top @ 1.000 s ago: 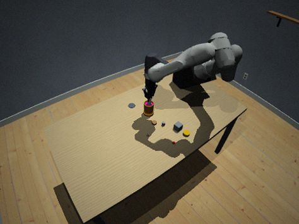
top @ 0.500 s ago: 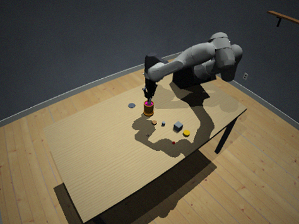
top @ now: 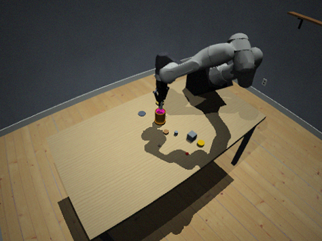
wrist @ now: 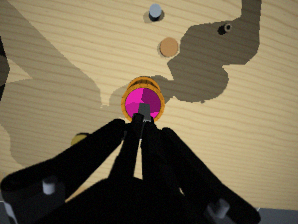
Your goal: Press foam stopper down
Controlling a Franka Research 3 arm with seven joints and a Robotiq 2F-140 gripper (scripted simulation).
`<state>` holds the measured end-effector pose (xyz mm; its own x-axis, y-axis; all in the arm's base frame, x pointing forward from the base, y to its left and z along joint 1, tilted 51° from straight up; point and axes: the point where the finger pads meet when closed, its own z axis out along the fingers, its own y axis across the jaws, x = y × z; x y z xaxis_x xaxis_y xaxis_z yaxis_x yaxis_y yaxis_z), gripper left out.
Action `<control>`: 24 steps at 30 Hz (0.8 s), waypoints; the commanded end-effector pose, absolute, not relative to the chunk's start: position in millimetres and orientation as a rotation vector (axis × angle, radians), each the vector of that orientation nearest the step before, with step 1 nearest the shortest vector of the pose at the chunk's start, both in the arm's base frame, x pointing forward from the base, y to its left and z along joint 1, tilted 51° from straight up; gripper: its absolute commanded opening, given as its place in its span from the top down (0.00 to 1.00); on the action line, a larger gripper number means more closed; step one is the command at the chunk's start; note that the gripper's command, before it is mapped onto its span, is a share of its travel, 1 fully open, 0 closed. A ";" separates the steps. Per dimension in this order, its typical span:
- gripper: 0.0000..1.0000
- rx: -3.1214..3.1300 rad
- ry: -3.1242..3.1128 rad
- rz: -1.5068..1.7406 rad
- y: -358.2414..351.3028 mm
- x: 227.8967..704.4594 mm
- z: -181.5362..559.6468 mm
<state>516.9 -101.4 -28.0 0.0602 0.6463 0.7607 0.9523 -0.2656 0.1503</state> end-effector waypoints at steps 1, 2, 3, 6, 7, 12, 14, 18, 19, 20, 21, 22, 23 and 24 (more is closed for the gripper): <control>1.00 -1.947 -1.582 -1.054 -107.2 513.2 -20.1; 1.00 -1.947 -1.582 -1.054 -109.0 512.7 -18.8; 1.00 -1.947 -1.582 -1.054 -110.7 512.2 -17.7; 1.00 -1.947 -1.582 -1.054 -112.1 511.8 -16.6; 1.00 -1.947 -1.582 -1.054 -113.3 511.4 -15.8; 1.00 -1.947 -1.582 -1.054 -116.5 510.5 -13.5; 1.00 -1.947 -1.582 -1.054 -116.7 510.5 -13.3; 1.00 -1.947 -1.582 -1.054 -116.7 510.5 -13.3; 1.00 -1.947 -1.582 -1.054 -116.7 510.5 -13.3; 1.00 -1.947 -1.582 -1.054 -116.7 510.5 -13.3; 1.00 -1.947 -1.582 -1.054 -116.7 510.5 -13.3; 1.00 -1.947 -1.582 -1.054 -116.7 510.5 -13.3; 1.00 -1.947 -1.582 -1.054 -116.7 510.5 -13.3; 1.00 -1.947 -1.582 -1.054 -116.7 510.5 -13.3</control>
<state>510.7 -115.9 -14.6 0.0615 0.6390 0.7668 0.9536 -0.2644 0.1438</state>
